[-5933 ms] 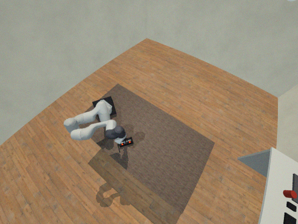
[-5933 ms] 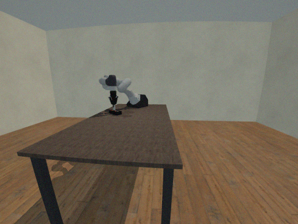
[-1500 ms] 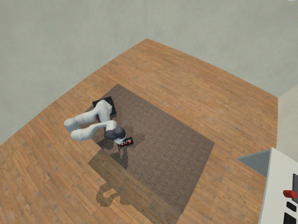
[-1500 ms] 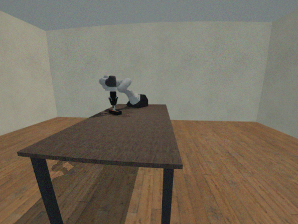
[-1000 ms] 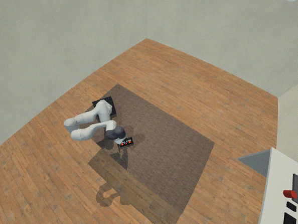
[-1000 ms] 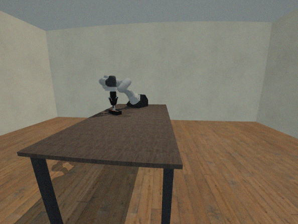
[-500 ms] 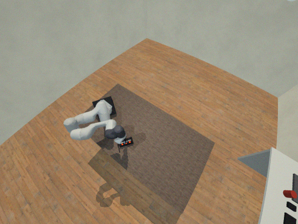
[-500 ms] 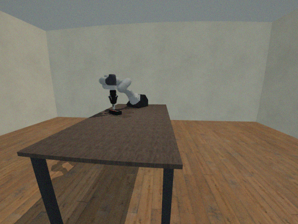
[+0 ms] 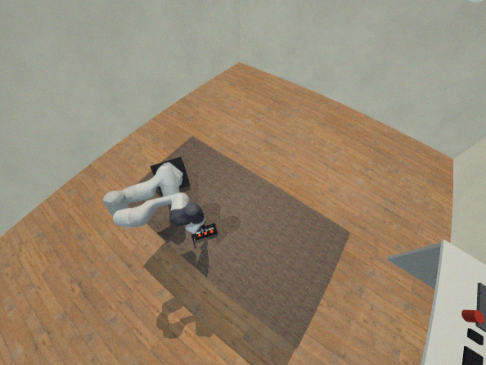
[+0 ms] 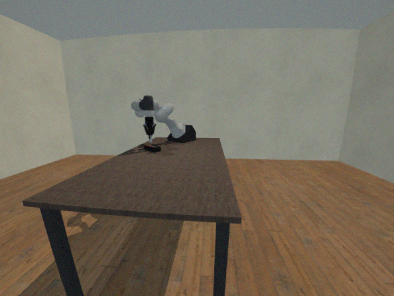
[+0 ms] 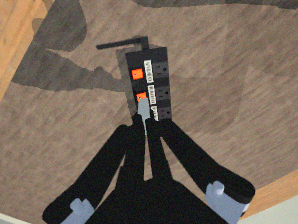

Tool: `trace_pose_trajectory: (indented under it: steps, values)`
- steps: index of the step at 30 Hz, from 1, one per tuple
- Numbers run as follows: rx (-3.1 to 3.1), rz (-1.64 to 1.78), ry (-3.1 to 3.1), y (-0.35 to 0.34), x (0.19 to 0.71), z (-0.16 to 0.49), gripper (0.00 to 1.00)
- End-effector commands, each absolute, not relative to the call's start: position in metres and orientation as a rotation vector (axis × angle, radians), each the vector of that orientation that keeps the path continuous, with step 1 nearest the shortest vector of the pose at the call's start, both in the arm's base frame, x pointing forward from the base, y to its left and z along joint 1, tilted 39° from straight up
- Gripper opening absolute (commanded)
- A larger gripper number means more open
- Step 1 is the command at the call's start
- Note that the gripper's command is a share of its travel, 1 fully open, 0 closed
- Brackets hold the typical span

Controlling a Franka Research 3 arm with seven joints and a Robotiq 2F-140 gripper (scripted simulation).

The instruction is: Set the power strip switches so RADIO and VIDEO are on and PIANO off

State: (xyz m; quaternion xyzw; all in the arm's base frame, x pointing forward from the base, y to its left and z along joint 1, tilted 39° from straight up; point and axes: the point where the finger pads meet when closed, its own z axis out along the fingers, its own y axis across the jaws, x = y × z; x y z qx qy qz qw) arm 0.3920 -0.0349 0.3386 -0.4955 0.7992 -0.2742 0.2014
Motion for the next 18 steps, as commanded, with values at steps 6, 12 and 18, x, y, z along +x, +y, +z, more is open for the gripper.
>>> trace_pose_trajectory:
  steps: [6, 12, 18]
  values:
    - [-1.392, -0.767, 2.237, -0.036, 0.390, 0.338, 0.00]
    - [-1.392, -0.767, 2.237, -0.036, 0.390, 0.338, 0.00]
    - [-1.392, -0.766, 2.239, -0.022, 0.399, 0.347, 0.00]
